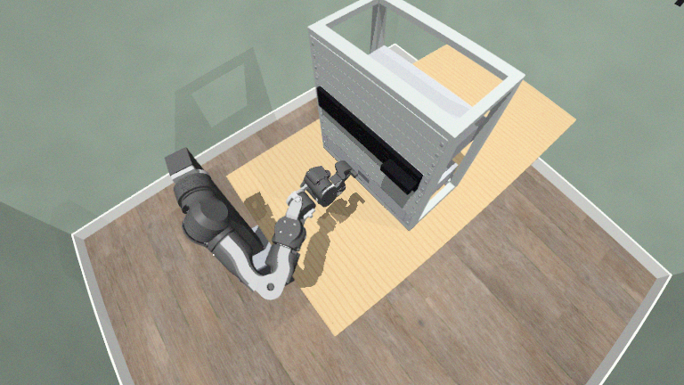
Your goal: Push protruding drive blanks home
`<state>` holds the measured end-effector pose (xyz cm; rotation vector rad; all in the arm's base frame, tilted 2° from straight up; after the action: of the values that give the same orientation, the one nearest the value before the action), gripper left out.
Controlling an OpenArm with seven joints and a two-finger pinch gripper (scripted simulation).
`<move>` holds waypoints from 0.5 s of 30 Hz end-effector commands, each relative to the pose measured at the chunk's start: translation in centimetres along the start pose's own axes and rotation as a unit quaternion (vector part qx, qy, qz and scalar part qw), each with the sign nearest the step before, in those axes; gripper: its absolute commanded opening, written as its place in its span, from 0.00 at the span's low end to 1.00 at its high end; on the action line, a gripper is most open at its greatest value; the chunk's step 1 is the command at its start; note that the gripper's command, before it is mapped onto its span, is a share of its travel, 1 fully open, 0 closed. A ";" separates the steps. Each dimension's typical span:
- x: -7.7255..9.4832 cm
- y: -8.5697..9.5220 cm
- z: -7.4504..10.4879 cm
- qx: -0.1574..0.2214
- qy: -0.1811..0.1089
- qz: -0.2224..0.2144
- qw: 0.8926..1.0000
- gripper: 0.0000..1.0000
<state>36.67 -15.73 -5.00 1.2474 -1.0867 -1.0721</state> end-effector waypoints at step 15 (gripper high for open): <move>9.2 -4.4 -0.1 0.009 0.007 -0.004 1.000 0.00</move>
<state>38.30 -25.54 -9.55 1.2335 -1.1001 -1.0881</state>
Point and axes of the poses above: the point where the finger pads meet when closed, its own z axis back along the fingers, its own y axis across the jaws, x = y × z, the point moved 2 cm from there along z, back along the fingers, and after that the axes turned 1 degree about -z, right-handed, at the moved point
